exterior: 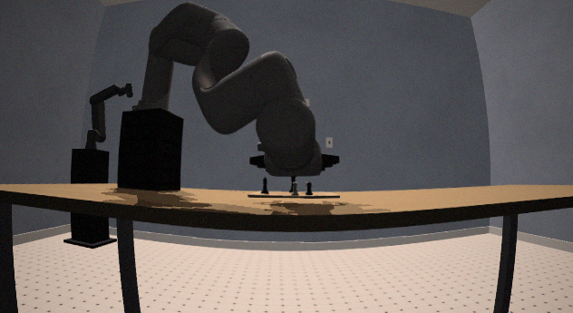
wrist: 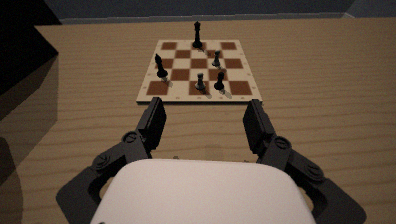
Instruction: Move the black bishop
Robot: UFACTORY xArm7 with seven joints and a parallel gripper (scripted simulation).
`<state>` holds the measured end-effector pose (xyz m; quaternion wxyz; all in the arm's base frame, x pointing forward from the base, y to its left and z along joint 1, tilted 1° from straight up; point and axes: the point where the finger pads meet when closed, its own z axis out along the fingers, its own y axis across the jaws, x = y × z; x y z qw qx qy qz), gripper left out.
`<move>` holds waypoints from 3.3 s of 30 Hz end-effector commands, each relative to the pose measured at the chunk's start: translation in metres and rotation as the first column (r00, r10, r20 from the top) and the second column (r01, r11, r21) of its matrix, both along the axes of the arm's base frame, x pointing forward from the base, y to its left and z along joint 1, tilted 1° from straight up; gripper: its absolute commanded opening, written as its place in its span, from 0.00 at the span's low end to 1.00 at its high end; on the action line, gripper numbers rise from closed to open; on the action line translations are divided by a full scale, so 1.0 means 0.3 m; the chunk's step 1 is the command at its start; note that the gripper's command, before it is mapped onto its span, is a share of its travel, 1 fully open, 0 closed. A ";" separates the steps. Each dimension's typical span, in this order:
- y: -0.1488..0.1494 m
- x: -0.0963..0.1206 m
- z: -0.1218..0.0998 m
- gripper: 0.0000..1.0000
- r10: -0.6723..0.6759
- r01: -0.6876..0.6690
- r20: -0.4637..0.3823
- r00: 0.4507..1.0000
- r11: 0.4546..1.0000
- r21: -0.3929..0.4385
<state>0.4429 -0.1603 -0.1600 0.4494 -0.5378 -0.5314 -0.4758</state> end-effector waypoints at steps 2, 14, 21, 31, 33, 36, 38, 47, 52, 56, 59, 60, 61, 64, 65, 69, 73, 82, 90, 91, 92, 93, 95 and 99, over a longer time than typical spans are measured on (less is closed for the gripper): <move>-0.004 0.004 0.005 1.00 0.001 -0.001 0.003 1.000 1.000 -0.002; -0.004 0.004 0.005 1.00 0.001 -0.001 0.003 1.000 1.000 -0.002; -0.004 0.004 0.005 1.00 0.001 -0.001 0.003 1.000 1.000 -0.002; -0.004 0.004 0.005 1.00 0.001 -0.001 0.003 1.000 1.000 -0.002; -0.004 0.004 0.005 1.00 0.001 -0.001 0.003 1.000 1.000 -0.002; -0.004 0.004 0.005 1.00 0.001 -0.001 0.003 1.000 1.000 -0.002; -0.004 0.004 0.005 1.00 0.001 -0.001 0.003 1.000 1.000 -0.002; -0.004 0.004 0.005 1.00 0.001 -0.001 0.003 1.000 1.000 -0.002; -0.004 0.005 0.008 1.00 0.002 -0.002 0.004 1.000 1.000 -0.001; -0.004 0.005 0.018 1.00 0.002 -0.002 0.004 1.000 1.000 -0.001; -0.005 0.005 0.041 1.00 0.002 -0.002 0.003 1.000 1.000 -0.001; -0.005 0.005 0.041 1.00 0.002 -0.002 0.003 1.000 1.000 -0.001; -0.005 0.005 0.041 1.00 0.002 -0.002 0.003 1.000 1.000 -0.001; -0.007 0.006 0.087 1.00 0.002 -0.002 0.003 1.000 1.000 -0.001; -0.008 0.006 0.107 1.00 0.002 -0.002 0.003 1.000 1.000 -0.001; -0.011 0.008 0.200 1.00 0.002 -0.002 0.003 1.000 1.000 -0.001; -0.014 0.009 0.275 1.00 0.002 -0.002 0.003 1.000 1.000 -0.001; -0.014 0.010 0.295 1.00 0.028 -0.028 0.002 1.000 0.999 0.022; 0.077 0.049 0.233 1.00 0.080 -0.077 0.017 0.997 0.988 -0.132; 0.099 0.055 0.218 1.00 0.098 -0.092 0.022 0.995 0.980 -0.174; 0.099 0.055 0.218 1.00 0.098 -0.092 0.022 0.995 0.980 -0.174; 0.124 0.058 0.203 1.00 0.120 -0.111 0.029 0.992 0.969 -0.222; 0.124 0.058 0.203 1.00 0.120 -0.111 0.029 0.992 0.969 -0.222; 0.176 0.058 0.173 1.00 0.178 -0.154 0.045 0.983 0.932 -0.329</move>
